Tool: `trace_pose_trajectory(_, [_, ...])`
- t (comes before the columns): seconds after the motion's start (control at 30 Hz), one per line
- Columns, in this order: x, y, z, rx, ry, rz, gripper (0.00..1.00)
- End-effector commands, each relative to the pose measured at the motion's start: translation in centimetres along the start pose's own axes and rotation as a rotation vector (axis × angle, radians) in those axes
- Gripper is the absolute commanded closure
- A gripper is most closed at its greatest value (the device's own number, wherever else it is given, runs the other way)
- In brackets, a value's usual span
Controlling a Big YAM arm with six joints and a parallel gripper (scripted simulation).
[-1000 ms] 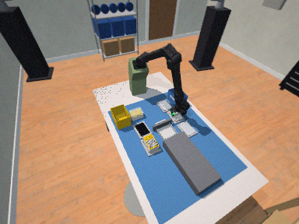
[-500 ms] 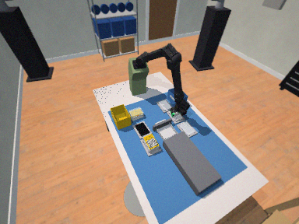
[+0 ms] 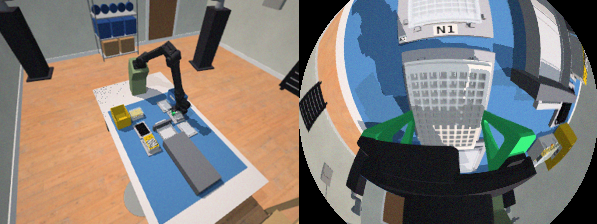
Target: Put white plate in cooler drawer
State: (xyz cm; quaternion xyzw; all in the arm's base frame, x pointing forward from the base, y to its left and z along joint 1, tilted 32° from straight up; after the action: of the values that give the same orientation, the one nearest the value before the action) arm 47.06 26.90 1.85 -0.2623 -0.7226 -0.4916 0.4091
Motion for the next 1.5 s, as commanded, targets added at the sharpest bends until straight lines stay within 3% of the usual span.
trace_pose_trajectory(0.0, [2.0,0.6,0.7,-0.004,0.007,-0.019,1.00])
trace_pose_trajectory(1.47, [7.0,0.5,0.6,-0.003,0.008,-0.019,1.00])
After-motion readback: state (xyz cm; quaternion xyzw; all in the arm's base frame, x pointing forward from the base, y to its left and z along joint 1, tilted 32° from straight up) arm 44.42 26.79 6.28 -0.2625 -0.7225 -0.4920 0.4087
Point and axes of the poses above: the point where the finger pads meet when closed, its own x axis back along the fingers, its own z axis across the jaws, y = z × x, the point moved 10 cm from there along x, back along the fingers, and after that the axes turned 14 degrees about x, right-handed, at the moved point
